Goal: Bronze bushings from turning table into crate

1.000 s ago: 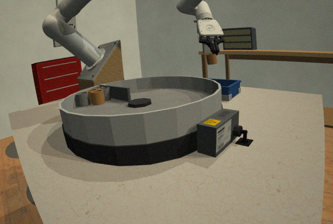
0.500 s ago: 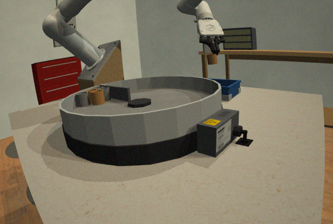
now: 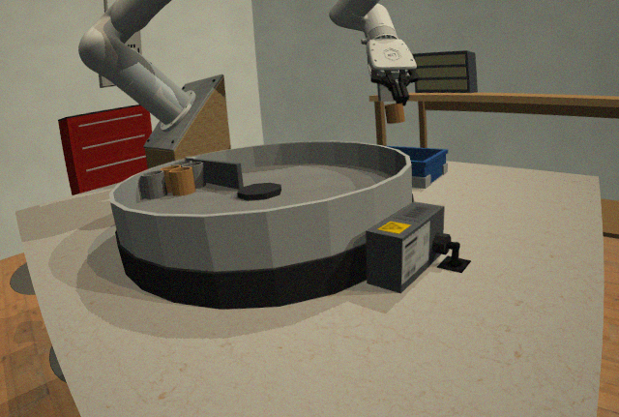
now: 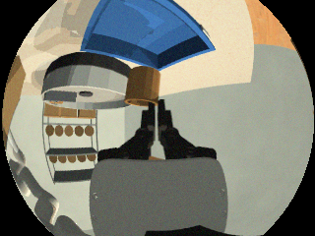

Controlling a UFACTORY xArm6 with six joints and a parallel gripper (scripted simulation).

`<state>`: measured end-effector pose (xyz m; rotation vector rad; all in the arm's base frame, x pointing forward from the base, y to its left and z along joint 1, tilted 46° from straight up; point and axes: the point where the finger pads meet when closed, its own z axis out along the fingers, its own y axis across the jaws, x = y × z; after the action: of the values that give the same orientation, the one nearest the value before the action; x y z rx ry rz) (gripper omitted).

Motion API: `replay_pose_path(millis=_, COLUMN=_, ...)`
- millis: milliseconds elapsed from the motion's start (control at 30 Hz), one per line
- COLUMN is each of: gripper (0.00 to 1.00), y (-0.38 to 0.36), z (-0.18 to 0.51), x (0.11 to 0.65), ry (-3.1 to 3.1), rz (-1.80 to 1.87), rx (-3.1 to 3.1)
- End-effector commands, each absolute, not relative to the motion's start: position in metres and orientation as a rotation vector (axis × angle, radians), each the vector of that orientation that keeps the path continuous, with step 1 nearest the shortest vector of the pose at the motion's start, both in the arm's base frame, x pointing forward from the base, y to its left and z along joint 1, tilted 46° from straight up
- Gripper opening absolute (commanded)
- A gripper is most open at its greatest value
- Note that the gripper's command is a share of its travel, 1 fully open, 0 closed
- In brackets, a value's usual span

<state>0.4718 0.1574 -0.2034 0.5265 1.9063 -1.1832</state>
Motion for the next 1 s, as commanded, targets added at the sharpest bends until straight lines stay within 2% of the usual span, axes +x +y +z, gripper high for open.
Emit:
replay_pose_path(millis=0, gripper=0.0, y=0.143, z=-0.218, x=0.471, ry=1.906, rz=-1.18, rx=0.528)
replay_pose_path(millis=333, gripper=0.0, y=0.118, z=-0.242, x=0.47, ry=1.906, rz=-1.18, rx=0.528)
replay_pose_path(millis=967, gripper=0.0, y=0.117, z=-0.243, x=0.469, ry=1.906, rz=-1.18, rx=0.528)
